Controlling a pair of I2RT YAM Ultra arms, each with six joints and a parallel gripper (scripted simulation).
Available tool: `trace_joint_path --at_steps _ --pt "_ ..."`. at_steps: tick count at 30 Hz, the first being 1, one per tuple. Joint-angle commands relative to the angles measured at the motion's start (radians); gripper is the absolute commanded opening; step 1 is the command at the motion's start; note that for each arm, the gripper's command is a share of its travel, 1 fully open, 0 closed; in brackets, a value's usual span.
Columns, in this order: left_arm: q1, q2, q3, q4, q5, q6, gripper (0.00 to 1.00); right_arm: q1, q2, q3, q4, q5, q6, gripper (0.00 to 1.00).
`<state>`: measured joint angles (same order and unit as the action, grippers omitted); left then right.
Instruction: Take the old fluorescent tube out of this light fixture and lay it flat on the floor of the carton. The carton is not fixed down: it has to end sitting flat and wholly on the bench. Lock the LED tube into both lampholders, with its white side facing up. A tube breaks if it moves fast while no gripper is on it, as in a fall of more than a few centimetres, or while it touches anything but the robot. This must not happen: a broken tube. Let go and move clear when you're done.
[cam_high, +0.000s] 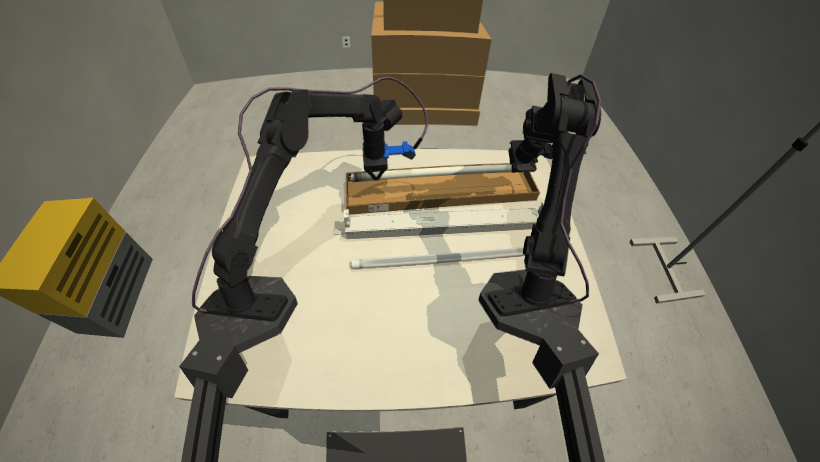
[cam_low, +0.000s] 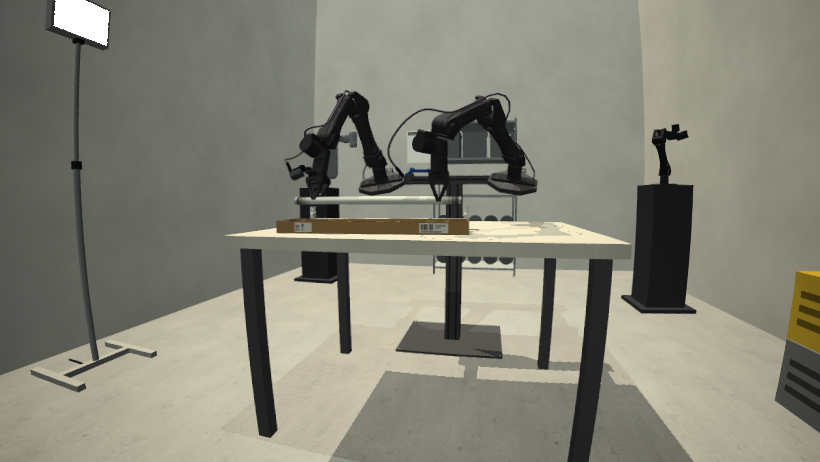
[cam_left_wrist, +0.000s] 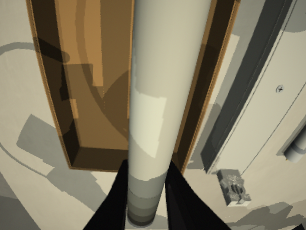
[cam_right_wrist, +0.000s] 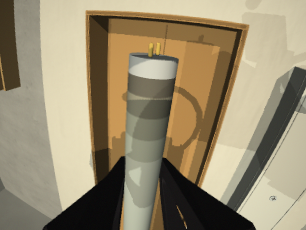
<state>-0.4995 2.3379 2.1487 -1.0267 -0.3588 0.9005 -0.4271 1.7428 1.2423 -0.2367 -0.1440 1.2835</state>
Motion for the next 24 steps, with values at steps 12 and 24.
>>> trace_joint_path --at_steps 12,24 --pt "-0.015 0.001 0.070 -0.031 0.018 0.009 0.11 0.000 0.011 0.053 -0.005 0.004 -0.002 0.11" --pt "0.002 0.015 0.099 -0.044 0.020 0.004 0.11 0.008 0.007 0.070 -0.004 0.007 -0.001 0.11"
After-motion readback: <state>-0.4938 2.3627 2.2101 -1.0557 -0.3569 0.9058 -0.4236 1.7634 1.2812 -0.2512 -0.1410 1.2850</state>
